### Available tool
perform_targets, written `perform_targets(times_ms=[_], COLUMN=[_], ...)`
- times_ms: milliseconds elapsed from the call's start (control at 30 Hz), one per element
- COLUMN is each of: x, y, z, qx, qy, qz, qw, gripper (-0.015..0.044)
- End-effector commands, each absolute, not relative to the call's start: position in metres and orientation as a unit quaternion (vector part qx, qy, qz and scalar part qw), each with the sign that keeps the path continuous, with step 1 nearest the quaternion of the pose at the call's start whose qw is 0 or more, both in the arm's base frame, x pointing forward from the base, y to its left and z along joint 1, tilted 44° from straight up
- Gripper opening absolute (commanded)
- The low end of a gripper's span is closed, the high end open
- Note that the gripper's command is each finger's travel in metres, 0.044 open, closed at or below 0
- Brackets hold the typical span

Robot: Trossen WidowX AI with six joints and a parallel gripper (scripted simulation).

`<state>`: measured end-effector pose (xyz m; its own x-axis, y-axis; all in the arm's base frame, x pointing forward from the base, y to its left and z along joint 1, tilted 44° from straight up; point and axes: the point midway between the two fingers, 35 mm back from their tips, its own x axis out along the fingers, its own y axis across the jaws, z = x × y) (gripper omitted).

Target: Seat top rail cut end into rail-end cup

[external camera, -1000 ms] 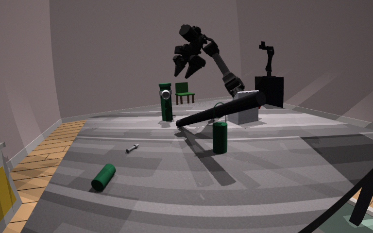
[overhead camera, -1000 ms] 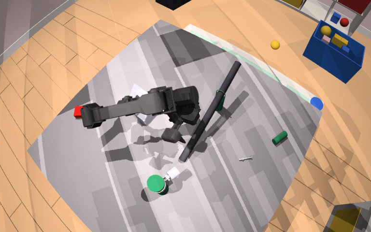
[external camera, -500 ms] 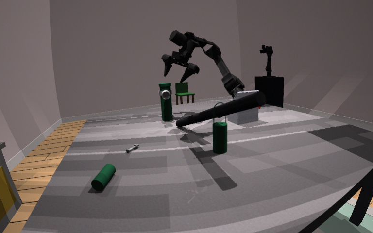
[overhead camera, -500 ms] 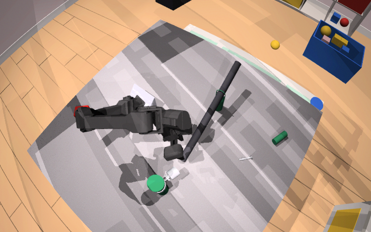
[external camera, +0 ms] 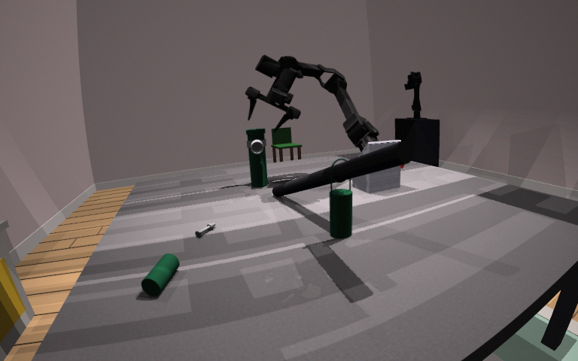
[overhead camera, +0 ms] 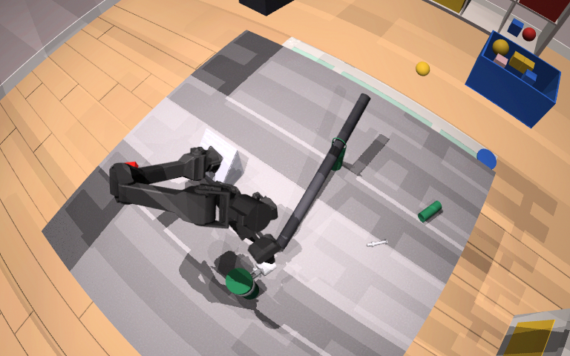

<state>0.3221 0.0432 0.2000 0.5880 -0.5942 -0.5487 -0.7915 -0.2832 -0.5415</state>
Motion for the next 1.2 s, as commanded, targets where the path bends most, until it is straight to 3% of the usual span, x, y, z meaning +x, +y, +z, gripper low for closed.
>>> perform_targets(times_ms=[0,1167], x=[0.321,0.346], y=[0.039,0.0], z=[0.201,0.161], qx=[-0.803,-0.801], qy=[0.438,0.438], qz=[0.127,0.128], qw=[0.385,0.387], gripper=[0.044,0.044])
